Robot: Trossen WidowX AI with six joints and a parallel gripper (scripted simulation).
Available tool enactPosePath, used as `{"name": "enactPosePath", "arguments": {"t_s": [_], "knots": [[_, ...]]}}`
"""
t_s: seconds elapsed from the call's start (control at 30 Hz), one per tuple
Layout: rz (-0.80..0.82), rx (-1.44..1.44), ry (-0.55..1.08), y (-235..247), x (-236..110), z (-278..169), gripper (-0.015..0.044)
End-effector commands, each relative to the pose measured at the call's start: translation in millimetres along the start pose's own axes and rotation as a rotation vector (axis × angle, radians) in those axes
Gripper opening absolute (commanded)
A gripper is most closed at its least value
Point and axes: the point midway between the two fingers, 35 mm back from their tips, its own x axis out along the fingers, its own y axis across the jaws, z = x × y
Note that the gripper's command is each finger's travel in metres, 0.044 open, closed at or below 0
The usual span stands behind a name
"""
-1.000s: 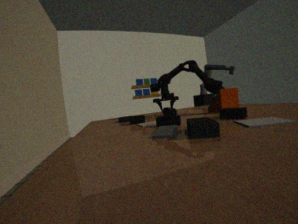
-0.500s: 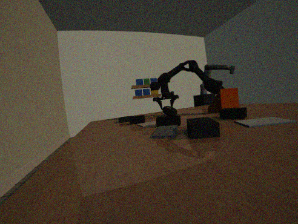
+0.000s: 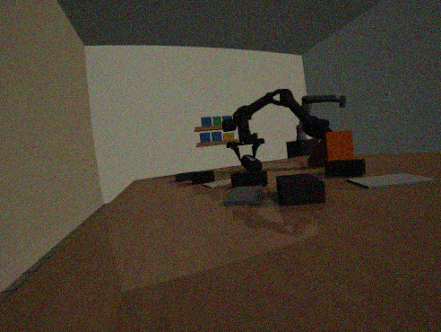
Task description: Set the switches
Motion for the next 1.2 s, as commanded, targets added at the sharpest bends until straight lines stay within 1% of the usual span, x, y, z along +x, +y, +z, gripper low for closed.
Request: {"name": "enactPosePath", "arguments": {"t_s": [0.0,1.17], "knots": [[-0.008,0.001,-0.004,-0.6,-6.1,2.5,0.0336],[-0.007,0.001,-0.006,-0.5,-29.3,18.6,0.0336]]}}
